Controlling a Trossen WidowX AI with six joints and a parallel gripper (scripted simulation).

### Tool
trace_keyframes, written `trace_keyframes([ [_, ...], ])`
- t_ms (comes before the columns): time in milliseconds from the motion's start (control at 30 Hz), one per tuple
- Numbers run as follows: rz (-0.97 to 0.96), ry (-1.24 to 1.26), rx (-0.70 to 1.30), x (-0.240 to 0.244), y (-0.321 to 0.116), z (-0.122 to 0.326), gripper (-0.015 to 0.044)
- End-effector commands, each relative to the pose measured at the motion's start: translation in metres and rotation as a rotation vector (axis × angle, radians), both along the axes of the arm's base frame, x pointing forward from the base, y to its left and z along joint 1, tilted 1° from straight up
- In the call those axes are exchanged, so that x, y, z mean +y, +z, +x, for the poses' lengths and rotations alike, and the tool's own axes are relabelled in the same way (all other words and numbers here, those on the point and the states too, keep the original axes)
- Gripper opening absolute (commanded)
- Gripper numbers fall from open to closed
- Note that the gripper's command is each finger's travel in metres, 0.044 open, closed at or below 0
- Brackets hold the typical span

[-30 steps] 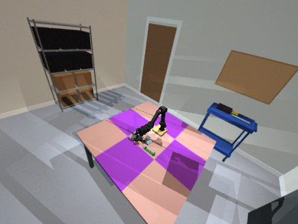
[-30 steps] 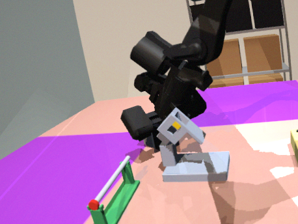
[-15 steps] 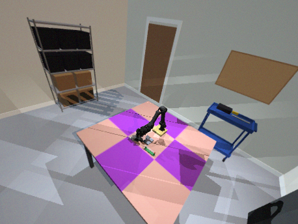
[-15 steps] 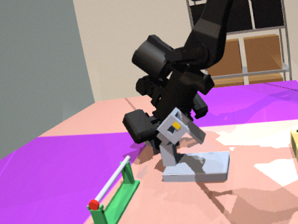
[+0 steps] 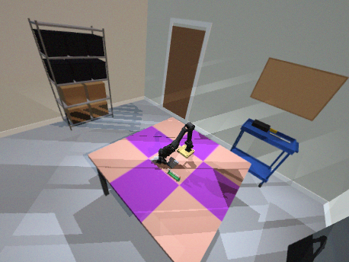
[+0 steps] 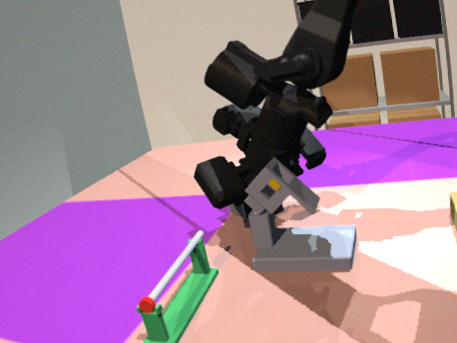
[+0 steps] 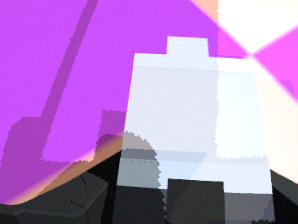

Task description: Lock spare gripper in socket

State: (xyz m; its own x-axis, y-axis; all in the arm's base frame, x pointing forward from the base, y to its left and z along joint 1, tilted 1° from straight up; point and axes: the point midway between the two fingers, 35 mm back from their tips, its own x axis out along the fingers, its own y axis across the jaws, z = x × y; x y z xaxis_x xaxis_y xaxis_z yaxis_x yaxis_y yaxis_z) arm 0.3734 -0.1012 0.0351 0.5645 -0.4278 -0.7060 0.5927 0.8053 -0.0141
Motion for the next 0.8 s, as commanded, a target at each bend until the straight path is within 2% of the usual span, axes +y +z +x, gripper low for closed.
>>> trace_keyframes([
  [0, -0.006, -0.003, -0.043, -0.001, 0.029, 0.01, 0.0],
  [500, -0.006, -0.003, -0.043, 0.001, 0.11, 0.002, 0.0],
  [767, -0.006, -0.003, -0.043, 0.001, 0.113, 0.001, 0.0],
])
